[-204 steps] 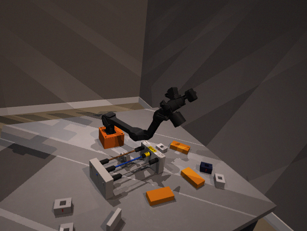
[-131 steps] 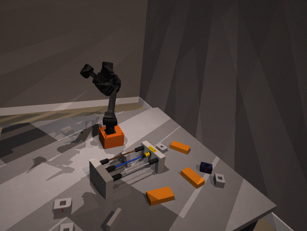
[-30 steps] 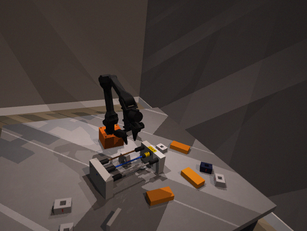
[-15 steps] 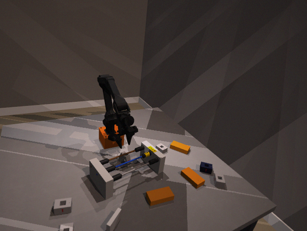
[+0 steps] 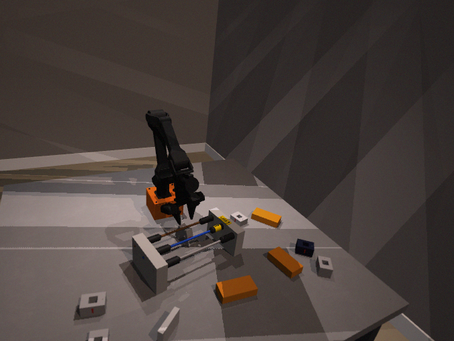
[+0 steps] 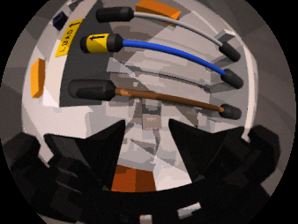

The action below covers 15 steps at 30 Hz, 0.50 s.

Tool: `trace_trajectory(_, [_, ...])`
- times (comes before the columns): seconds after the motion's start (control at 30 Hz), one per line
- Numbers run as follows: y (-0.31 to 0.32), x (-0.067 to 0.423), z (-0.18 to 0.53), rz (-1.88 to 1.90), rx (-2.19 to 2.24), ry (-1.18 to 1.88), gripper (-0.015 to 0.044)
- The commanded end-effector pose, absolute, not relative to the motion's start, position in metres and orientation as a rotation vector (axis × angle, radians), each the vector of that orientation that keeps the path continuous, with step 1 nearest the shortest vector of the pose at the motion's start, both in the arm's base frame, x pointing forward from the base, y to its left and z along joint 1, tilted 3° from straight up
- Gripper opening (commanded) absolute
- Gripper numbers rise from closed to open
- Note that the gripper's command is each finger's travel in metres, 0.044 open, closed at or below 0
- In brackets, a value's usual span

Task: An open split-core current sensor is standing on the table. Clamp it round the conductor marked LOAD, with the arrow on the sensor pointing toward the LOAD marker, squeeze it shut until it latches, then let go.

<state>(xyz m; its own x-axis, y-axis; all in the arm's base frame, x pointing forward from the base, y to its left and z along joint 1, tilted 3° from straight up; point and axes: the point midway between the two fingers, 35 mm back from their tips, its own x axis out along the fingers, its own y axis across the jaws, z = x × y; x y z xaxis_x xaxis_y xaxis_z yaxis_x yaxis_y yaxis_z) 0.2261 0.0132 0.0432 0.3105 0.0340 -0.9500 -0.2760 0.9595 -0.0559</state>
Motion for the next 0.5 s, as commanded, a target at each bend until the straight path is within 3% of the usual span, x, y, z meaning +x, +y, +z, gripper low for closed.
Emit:
trace_trajectory(0.0, [0.014, 0.228, 0.037, 0.213, -0.225, 1.24, 0.0288])
trace_trajectory(0.47, [0.015, 0.233, 0.015, 0.213, -0.225, 1.24, 0.0288])
